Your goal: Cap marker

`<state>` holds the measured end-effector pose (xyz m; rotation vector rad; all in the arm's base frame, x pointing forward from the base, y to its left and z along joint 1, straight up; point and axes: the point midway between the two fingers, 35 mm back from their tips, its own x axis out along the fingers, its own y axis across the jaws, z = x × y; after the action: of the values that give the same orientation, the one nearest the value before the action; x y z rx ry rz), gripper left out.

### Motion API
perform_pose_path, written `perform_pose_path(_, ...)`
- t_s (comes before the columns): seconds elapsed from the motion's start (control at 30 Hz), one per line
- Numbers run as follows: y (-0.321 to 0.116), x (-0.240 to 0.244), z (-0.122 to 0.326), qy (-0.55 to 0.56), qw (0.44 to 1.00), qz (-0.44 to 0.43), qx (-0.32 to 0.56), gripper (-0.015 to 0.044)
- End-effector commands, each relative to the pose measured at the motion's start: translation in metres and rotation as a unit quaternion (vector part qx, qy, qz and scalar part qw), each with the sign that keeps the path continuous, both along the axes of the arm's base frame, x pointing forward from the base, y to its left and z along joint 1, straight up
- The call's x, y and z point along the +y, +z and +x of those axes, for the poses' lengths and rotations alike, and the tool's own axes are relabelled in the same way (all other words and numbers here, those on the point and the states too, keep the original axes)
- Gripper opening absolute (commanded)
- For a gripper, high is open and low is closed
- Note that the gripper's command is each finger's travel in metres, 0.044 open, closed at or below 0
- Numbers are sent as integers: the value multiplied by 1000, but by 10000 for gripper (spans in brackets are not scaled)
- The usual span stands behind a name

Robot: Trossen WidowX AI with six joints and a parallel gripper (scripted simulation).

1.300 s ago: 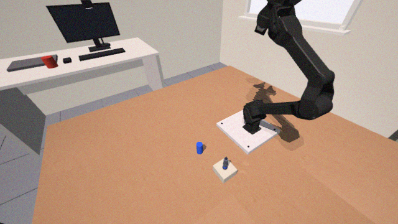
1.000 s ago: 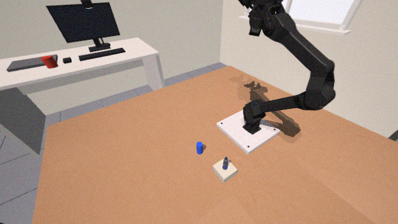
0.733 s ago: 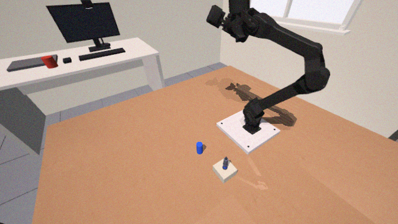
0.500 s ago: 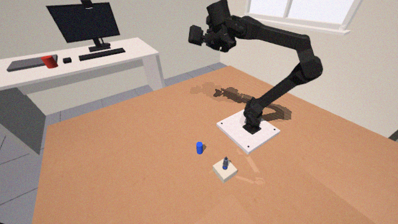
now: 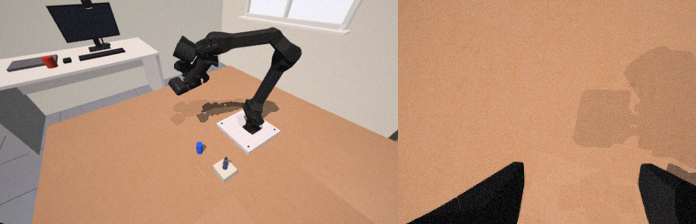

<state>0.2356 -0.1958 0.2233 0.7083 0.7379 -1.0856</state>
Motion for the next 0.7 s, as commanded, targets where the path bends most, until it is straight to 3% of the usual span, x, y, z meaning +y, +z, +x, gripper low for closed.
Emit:
perform_pose_path(0.0, -35, 51, 26, 84, 991, 84, 59, 235)
perform_pose_path(0.27, -85, 153, 34, 209, 933, 219, 194, 235)
perform_pose_path(0.47, -87, 152, 39, 211, 931, 221, 197, 235)
perform_pose_path(0.67, -120, 152, 40, 211, 931, 221, 197, 235)
